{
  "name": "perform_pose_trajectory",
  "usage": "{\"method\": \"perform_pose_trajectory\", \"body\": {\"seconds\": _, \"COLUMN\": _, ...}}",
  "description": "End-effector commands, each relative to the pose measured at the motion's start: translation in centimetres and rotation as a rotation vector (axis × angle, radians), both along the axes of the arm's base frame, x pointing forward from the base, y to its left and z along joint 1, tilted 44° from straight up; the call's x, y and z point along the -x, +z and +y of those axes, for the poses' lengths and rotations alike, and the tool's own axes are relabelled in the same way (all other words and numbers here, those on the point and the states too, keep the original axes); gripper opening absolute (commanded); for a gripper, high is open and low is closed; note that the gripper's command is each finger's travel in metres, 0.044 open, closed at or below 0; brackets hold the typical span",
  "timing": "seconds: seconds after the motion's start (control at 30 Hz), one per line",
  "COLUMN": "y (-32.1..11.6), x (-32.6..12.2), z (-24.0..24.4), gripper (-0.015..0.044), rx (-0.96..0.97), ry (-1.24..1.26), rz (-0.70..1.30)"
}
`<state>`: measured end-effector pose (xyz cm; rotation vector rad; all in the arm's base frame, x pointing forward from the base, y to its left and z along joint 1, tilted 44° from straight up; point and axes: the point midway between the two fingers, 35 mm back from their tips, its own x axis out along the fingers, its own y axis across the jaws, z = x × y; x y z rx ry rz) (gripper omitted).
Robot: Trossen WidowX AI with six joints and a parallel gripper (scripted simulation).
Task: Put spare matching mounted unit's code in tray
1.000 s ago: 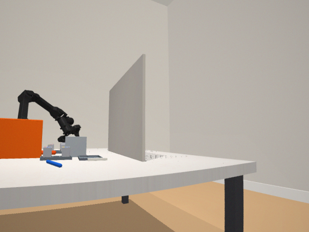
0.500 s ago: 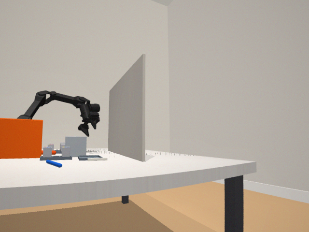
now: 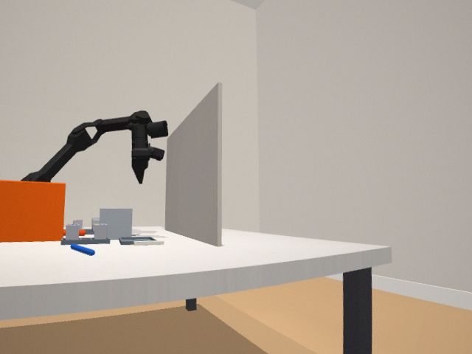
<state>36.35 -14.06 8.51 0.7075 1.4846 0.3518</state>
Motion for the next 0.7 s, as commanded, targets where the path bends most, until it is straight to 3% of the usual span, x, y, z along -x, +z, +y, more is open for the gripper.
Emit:
{"method": "perform_pose_trajectory", "body": {"seconds": 0.0, "y": 0.2, "x": 0.0, "z": -0.1, "gripper": 0.044, "rx": -0.051, "ry": -0.008, "rz": -0.003}}
{"method": "perform_pose_trajectory", "body": {"seconds": 0.67, "y": 0.9, "x": -0.3, "z": 1.0, "gripper": 0.044, "rx": -0.042, "ry": 0.059, "rz": -0.055}}
